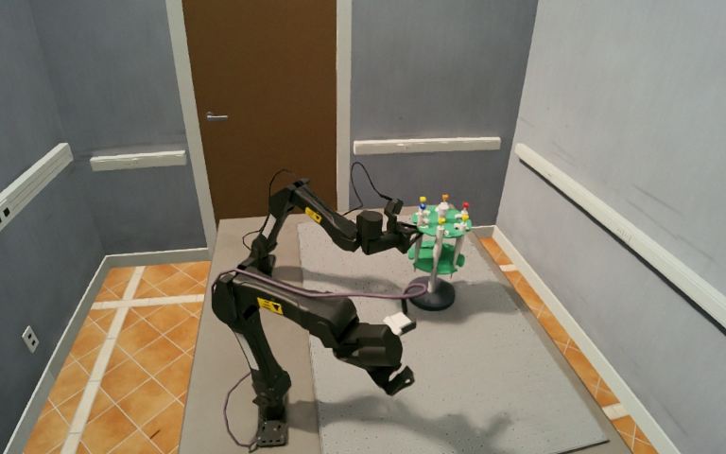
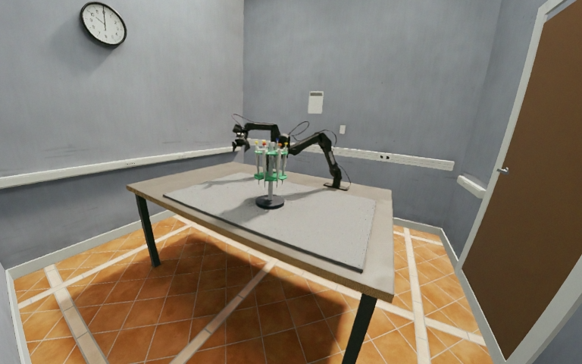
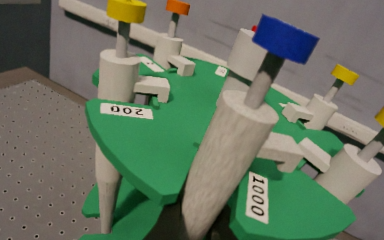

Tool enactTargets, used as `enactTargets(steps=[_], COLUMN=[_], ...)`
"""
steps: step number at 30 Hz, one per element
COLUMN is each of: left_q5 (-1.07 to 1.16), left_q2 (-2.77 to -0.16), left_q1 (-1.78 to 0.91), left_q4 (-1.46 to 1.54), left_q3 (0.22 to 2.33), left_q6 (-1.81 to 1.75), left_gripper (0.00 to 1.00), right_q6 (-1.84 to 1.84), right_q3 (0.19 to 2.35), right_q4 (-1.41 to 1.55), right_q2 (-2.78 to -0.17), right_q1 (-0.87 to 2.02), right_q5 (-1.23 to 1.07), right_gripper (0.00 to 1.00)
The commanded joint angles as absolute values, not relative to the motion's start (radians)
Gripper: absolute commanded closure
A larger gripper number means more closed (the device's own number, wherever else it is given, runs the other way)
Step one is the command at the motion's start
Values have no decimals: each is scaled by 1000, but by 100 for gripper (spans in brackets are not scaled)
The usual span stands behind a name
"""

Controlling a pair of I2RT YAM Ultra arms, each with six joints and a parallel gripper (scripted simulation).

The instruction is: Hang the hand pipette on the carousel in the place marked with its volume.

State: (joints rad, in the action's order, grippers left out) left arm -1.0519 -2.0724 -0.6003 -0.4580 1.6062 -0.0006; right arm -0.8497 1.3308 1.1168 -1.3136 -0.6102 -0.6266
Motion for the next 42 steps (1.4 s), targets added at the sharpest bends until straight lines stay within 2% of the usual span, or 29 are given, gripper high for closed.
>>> enactTargets(steps=[1, 14, 19, 42], left_q5=[-1075, -1075, -1269, -1287], left_q2=[-2042, -2042, -2182, -2162], left_q1=[-591, -591, -636, -617], left_q4=[-449, -449, -421, -383], left_q3=[1637, 1637, 1789, 1826], left_q6=[2, 2, 15, -4], left_gripper=[88, 88, 88, 88], right_q6=[-857, -857, -857, -857], right_q3=[1342, 1342, 1342, 1342], right_q4=[1103, 1103, 1103, 1103], right_q2=[-1317, -1317, -1317, -1317], right_q1=[-622, -622, -622, -622], right_q5=[-648, -648, -648, -648], right_gripper=[0, 0, 0, 0])
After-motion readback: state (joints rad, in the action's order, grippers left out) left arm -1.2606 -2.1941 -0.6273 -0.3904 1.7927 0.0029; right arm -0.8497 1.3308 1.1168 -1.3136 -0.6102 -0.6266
